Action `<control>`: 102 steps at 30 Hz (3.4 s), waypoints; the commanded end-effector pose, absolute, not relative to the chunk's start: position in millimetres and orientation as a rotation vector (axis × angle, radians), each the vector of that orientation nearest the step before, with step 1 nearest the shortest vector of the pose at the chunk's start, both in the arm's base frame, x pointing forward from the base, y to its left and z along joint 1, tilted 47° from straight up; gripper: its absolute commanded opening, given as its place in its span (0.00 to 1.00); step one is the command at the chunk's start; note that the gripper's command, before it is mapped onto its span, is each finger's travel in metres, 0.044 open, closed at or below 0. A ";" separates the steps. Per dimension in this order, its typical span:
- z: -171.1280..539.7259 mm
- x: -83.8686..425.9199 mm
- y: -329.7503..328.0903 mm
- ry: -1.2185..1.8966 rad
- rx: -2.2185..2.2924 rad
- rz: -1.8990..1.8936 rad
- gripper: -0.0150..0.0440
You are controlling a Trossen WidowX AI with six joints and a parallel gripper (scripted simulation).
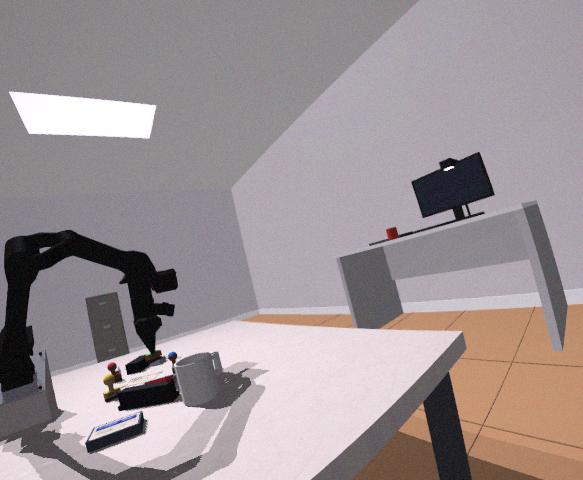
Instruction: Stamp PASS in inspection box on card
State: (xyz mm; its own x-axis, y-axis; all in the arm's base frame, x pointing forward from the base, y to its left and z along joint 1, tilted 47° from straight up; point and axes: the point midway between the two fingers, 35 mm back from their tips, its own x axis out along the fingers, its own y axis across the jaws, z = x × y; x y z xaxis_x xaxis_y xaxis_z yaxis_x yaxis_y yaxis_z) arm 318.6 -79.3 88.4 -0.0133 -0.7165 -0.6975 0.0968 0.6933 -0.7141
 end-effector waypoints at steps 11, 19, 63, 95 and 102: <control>89.5 313.3 -88.2 1.448 -0.554 -0.697 0.25; 85.8 313.6 -91.9 1.448 -0.553 -0.697 0.25; 65.9 313.4 -113.2 1.447 -0.551 -0.699 0.25; 56.1 312.2 -124.3 1.442 -0.546 -0.708 0.25; 55.1 312.2 -125.4 1.442 -0.546 -0.708 0.25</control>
State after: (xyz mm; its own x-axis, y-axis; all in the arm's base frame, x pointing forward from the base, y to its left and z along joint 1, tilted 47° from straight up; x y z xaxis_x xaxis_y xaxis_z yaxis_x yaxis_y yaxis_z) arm 312.1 -124.4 55.6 -0.0091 -0.7186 -0.6954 0.1121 0.6903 -0.7148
